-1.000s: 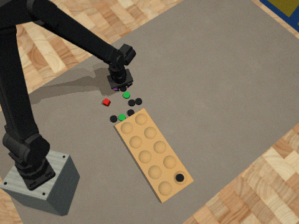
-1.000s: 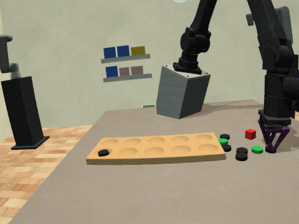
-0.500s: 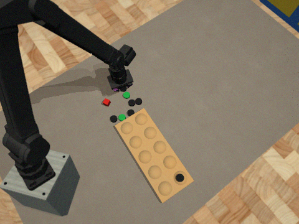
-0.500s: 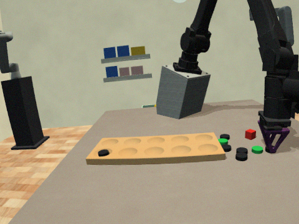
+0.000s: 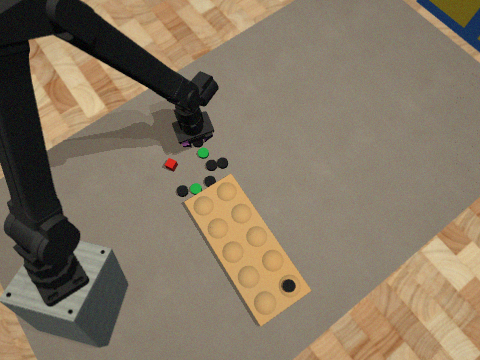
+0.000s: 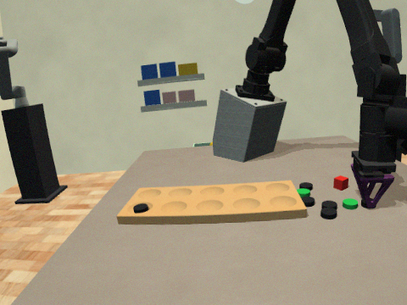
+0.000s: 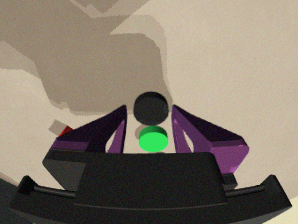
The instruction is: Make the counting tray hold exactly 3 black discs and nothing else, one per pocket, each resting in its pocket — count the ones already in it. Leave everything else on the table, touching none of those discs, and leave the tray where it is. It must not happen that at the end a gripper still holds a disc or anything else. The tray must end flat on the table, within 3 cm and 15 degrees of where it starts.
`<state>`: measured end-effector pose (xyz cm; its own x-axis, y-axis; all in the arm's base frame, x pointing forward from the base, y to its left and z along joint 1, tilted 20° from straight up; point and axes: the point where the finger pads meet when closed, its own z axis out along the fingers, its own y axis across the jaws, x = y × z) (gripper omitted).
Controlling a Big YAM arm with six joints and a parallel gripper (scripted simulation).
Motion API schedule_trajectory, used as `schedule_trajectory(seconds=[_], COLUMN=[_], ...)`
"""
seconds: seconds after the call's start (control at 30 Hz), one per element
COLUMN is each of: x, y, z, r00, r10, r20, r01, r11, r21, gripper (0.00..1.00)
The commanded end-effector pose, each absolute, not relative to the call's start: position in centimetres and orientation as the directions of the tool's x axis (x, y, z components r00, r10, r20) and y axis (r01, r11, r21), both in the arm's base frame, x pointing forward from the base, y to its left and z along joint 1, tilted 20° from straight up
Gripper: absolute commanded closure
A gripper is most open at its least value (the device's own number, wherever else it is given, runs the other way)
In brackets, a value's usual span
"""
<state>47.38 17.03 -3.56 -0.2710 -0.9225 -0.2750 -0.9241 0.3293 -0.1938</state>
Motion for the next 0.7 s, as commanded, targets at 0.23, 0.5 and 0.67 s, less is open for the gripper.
schedule_trajectory(seconds=[0.23,0.5,0.67], x=[49.08,49.08,49.08], y=[17.9,17.9,17.9], z=[-2.59,-2.59,-2.59], r00=[-0.27,-0.27,-0.27], r10=[-0.916,-0.916,-0.916], r20=[-0.297,-0.297,-0.297], r01=[-0.914,-0.914,-0.914], r11=[0.34,0.34,0.34], r21=[-0.219,-0.219,-0.219], gripper=[1.0,1.0,1.0])
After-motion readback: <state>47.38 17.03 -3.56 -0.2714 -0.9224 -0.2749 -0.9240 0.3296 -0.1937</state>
